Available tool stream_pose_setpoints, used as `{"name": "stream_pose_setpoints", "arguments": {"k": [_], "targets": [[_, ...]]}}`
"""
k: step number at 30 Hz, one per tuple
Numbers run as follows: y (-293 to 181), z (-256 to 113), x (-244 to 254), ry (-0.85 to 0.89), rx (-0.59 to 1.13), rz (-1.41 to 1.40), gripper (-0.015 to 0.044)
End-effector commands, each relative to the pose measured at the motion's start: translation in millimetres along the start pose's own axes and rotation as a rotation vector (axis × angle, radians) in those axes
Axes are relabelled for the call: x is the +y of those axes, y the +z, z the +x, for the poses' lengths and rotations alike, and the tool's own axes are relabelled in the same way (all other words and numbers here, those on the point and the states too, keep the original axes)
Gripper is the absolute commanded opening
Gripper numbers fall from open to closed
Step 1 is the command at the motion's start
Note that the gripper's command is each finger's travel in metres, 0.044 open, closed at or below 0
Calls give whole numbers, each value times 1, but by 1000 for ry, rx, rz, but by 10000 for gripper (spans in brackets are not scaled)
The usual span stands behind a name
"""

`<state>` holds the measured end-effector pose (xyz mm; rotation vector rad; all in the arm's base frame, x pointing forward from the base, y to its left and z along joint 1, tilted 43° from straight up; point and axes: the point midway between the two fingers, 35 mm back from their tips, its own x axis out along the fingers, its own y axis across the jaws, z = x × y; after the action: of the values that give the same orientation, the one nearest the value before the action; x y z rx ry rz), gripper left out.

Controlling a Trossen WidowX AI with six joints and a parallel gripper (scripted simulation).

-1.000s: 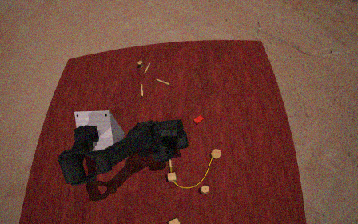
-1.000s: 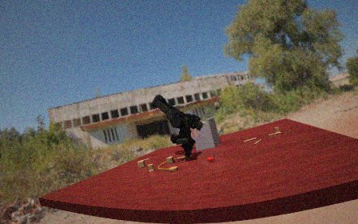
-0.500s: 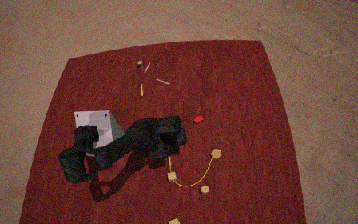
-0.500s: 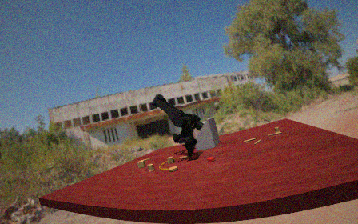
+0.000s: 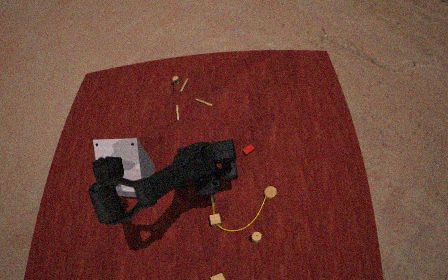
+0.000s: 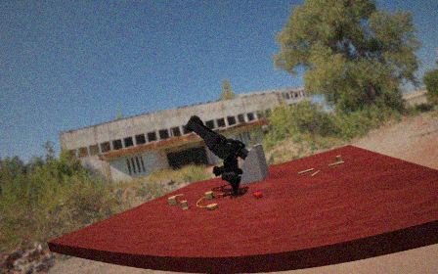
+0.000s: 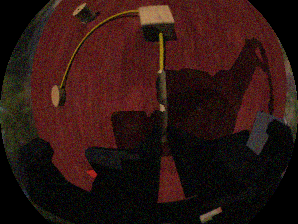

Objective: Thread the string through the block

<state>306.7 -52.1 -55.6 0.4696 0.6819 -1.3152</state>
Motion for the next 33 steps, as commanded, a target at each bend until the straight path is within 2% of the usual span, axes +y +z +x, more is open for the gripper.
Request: {"name": "stream_pose_setpoints", "arguments": {"k": [1,5,13,18,23,29,32,33], "targets": [[-4,4,1,-47,-7,-2,0],[-4,4,1,-54,-7,-2,0],[-2,-8,3,-36,-1,-2,210],[2,-76,7,-36,1,0,210],[3,-78,7,-36,0,0,210],[1,-74,10,-22,-4,-10,368],[2,-94,11,-22,-2,-8,440],[2,-101,11,-22,-2,-7,440]]}}
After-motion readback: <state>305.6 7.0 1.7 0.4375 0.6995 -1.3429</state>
